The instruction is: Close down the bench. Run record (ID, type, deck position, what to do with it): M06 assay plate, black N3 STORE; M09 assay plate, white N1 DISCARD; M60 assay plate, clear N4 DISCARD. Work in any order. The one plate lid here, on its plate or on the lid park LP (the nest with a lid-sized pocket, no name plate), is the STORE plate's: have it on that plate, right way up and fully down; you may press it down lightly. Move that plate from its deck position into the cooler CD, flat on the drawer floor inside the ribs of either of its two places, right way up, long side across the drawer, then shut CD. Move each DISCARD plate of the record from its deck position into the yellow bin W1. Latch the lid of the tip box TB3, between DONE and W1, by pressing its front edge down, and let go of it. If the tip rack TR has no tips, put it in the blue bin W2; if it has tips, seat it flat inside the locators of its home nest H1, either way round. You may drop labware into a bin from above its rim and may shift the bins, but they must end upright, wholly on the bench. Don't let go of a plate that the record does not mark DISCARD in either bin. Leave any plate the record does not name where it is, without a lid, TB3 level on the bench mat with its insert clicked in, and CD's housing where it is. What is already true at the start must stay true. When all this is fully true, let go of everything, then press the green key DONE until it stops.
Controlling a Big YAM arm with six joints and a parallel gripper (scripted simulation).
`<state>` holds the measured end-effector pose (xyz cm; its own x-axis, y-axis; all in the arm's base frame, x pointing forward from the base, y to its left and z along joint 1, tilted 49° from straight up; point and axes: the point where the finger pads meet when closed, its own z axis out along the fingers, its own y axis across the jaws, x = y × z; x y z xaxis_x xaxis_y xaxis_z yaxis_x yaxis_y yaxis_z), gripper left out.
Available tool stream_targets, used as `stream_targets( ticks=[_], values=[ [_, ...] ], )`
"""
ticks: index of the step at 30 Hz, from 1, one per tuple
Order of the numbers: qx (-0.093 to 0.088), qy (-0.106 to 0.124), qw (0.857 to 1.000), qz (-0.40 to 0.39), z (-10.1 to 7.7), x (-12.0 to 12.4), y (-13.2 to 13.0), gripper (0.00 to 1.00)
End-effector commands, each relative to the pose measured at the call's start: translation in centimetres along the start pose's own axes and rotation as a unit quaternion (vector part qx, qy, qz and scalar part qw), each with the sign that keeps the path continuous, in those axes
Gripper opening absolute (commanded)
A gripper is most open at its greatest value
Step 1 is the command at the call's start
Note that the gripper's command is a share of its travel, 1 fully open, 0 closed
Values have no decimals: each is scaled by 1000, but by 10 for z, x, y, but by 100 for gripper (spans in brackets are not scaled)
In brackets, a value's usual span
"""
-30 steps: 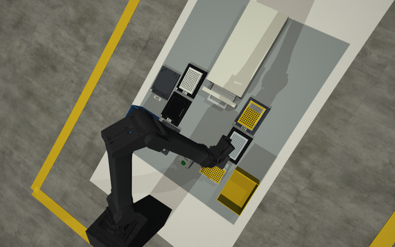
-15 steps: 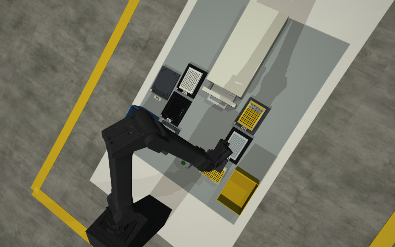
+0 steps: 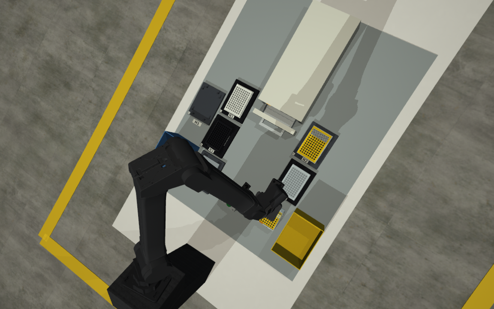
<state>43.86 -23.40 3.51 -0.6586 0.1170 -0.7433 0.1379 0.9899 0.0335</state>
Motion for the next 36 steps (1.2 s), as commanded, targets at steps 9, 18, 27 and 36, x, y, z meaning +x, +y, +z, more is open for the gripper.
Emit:
stream_targets(
  ticks=[9,18,27,36],
  values=[
    [2,-2,1000,-4,-1,19,-4,0],
    [2,-5,1000,-7,-3,24,-2,0],
    [2,-1,1000,-4,-5,41,-3,0],
    [2,-6,1000,-4,-7,39,-1,0]
  ],
)
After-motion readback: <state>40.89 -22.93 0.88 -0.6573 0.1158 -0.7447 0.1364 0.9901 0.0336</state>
